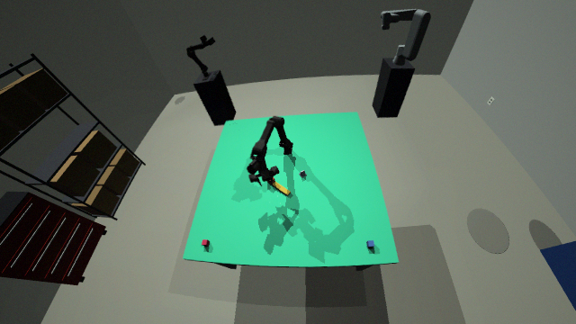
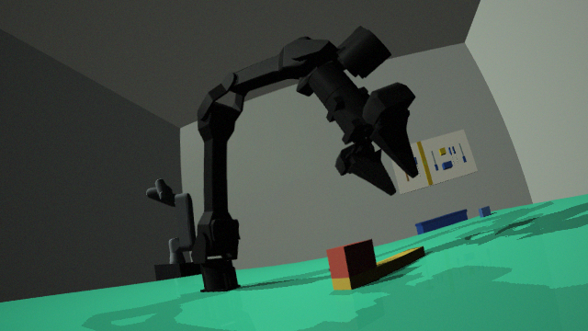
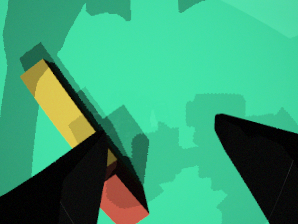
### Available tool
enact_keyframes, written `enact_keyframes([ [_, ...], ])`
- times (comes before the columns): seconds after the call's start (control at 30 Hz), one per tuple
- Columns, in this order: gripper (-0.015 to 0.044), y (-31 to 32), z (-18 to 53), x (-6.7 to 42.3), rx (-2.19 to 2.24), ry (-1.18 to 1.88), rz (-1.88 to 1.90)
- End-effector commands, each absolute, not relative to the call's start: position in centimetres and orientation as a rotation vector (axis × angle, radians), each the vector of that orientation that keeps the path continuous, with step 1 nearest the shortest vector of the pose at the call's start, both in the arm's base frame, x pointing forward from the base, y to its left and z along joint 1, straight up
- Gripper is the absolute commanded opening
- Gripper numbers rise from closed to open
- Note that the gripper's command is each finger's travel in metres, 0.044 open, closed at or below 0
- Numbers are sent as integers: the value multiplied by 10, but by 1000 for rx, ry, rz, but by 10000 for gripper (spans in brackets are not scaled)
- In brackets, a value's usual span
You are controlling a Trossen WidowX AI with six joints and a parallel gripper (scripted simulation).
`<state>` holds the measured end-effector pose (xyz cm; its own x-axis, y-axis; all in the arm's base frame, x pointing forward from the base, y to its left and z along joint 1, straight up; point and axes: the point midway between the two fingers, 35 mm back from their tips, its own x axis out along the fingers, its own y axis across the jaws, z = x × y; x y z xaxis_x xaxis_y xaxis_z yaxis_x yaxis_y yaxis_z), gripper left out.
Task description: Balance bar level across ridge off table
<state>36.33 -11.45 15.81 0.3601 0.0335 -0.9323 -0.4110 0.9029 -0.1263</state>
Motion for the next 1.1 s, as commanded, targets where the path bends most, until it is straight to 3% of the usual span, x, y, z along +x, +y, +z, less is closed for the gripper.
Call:
enact_keyframes([
  [0.0,315,-99,156,358,-450,1242,382],
  [0.57,315,-55,157,330,-718,1428,691],
  [1.07,315,-55,75,332,-718,1428,691],
])
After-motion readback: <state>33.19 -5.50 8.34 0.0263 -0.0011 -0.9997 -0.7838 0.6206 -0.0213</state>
